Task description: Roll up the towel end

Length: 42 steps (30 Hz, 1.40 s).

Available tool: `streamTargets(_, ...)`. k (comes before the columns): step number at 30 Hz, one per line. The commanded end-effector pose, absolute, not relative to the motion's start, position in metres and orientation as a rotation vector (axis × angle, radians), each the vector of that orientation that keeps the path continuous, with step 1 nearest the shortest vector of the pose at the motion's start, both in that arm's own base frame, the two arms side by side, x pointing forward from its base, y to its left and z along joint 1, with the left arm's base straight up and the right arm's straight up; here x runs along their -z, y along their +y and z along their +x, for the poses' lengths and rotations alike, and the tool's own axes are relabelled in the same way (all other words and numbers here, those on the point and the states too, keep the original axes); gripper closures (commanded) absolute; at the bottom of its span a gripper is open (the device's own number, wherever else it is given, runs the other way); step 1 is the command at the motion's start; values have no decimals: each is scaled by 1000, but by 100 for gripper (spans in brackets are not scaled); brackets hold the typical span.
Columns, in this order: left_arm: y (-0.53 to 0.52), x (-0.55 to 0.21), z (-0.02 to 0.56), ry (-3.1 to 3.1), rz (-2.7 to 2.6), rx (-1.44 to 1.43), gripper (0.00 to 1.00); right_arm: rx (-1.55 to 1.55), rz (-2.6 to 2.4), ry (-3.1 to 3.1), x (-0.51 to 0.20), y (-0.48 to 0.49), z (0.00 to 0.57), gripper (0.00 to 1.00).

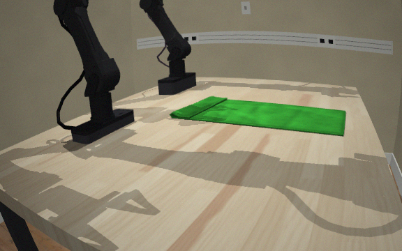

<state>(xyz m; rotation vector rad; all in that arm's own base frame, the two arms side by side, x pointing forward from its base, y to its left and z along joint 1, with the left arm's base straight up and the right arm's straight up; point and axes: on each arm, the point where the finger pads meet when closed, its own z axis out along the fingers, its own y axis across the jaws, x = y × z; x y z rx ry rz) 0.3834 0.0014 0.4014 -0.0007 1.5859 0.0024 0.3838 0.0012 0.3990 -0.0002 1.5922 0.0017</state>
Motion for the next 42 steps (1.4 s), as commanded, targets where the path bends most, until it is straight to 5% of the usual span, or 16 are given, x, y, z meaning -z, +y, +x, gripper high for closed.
streamTargets(1,1,-407,382,1571,0,0,0,0,0,1571,-407,1,382,0)
streamTargets(17,1,-407,382,1571,0,0,0,0,0,1571,-407,1,382,0)
streamTargets(42,-59,-274,325,1683,607,140,20,-119,-556,1714,-281,59,301,20)
